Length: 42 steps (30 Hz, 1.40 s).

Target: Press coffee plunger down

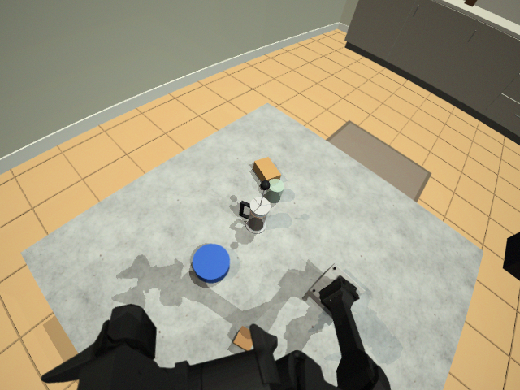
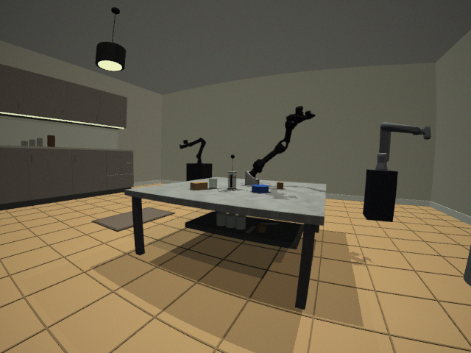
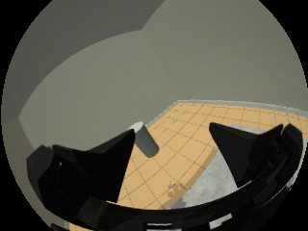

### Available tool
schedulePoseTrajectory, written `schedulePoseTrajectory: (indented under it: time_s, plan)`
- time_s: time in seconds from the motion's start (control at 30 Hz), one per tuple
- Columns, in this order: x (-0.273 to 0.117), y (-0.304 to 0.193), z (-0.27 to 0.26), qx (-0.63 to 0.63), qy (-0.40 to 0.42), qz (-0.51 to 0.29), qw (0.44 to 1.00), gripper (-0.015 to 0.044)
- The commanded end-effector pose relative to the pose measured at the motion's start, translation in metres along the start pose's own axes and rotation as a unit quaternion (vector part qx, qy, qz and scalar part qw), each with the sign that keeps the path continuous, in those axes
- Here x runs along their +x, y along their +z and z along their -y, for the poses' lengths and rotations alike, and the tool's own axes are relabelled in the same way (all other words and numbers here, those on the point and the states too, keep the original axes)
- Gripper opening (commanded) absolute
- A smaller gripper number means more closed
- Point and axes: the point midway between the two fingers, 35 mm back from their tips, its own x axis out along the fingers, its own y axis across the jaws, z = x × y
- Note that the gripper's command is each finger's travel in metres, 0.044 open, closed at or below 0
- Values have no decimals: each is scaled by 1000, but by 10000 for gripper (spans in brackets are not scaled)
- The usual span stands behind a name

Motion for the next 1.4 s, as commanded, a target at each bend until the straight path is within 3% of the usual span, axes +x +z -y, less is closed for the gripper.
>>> schedulePoseTrajectory:
  time_s: [0.0,0.2,0.5,0.97,1.23,1.37]
  plan:
    - [-5,14,52,-16,-57,19,998,440]
    - [-11,21,82,-20,-90,26,995,440]
    - [-62,38,212,-52,-234,30,970,440]
    - [-231,-3,390,-54,-438,-32,897,440]
    - [-332,-72,438,-20,-498,-80,863,440]
    - [-345,-87,444,-13,-502,-89,860,440]
